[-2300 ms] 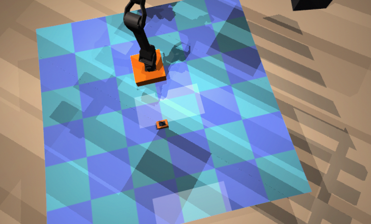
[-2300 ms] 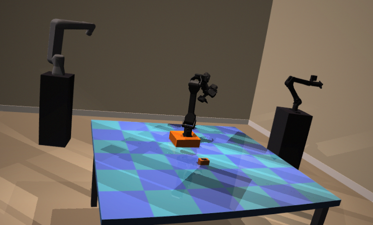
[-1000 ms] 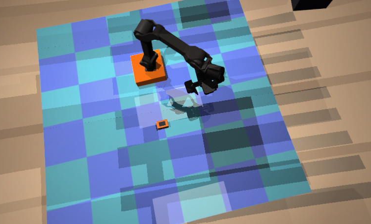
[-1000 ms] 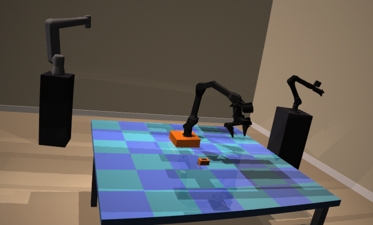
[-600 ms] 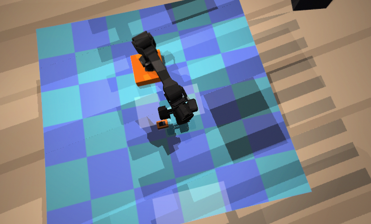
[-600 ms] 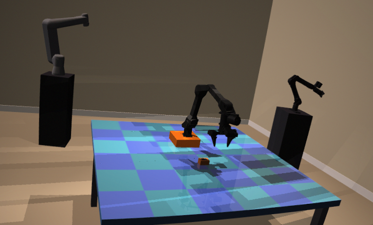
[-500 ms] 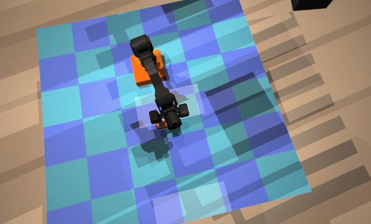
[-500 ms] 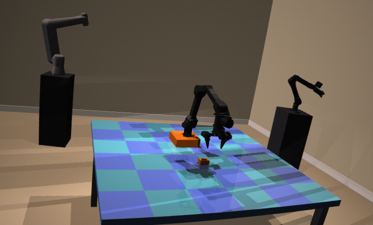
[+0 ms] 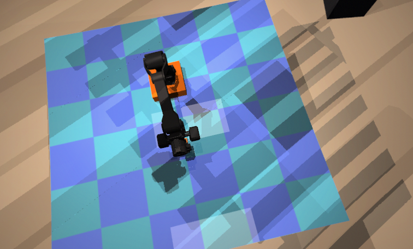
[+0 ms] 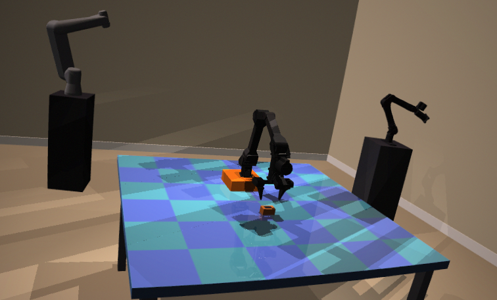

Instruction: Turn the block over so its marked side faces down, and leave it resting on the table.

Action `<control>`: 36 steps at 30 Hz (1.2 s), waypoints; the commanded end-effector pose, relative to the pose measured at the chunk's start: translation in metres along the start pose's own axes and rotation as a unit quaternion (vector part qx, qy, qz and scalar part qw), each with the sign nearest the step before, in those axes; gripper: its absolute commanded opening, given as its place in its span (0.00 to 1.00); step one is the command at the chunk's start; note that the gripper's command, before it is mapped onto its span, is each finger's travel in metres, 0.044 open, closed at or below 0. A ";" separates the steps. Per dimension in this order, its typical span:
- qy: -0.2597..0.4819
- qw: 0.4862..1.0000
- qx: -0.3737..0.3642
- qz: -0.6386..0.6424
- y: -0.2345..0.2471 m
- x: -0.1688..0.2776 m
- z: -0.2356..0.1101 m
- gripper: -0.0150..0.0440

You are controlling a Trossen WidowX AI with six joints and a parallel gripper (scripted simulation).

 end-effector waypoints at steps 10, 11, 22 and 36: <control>0.000 1.000 -0.002 -0.003 -0.001 0.002 0.028 1.00; 0.000 1.000 -0.002 -0.003 -0.001 0.002 0.029 1.00; 0.000 1.000 -0.002 -0.003 0.000 0.002 0.047 1.00; 0.000 1.000 -0.002 -0.003 0.000 0.002 0.056 0.72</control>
Point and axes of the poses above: the point midway between the two fingers, 35 mm back from their tips, its own z axis out along the fingers, its own y axis across the jaws, x = y × z, the point moved 7 cm from there along -z, back along the fingers, and after that the axes turned 4 degrees about -z, right-handed, at the moved point
